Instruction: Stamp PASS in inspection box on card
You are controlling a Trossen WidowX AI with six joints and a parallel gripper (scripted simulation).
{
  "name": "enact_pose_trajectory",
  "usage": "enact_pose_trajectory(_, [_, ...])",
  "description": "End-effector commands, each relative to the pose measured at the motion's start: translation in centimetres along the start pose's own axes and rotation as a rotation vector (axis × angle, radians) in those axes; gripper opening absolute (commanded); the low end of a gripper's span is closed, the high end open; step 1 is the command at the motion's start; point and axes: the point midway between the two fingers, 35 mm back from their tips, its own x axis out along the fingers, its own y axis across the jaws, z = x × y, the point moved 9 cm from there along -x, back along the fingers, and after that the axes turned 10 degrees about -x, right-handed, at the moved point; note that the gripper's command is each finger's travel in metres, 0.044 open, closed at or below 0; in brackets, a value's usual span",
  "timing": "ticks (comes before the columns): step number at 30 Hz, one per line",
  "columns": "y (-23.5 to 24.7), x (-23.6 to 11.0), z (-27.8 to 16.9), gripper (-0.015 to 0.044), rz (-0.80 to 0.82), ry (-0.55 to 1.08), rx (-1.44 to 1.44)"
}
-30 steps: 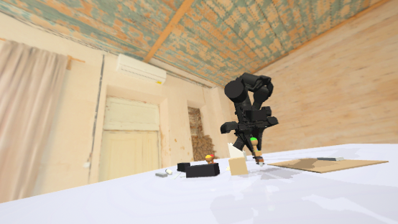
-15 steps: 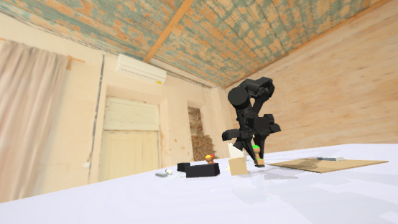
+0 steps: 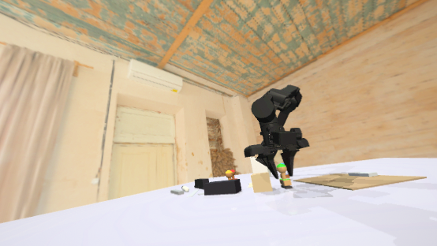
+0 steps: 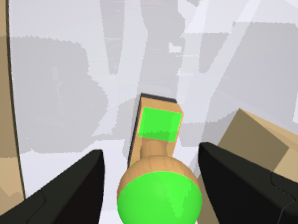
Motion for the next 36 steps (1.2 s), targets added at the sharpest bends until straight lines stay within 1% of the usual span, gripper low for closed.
enact_pose_trajectory(1, [0.0, 0.0, 0.0, 0.0257, 0.0, 0.001, -0.001])
enact_pose_trajectory(3, [0.0, -0.2, 0.0, 0.0257, 0.0, 0.001, -0.001])
enact_pose_trajectory(4, [-0.1, -0.9, 0.1, 0.0257, 0.0, 0.002, -0.001])
enact_pose_trajectory(10, [-0.1, -9.6, 0.3, 0.0257, 0.001, 0.003, 0.004])
enact_pose_trajectory(12, [0.2, -11.4, 0.2, 0.0257, 0.003, 0.001, 0.005])
enact_pose_trajectory(36, [0.2, -11.7, 0.2, 0.0257, 0.005, -0.005, 0.007])
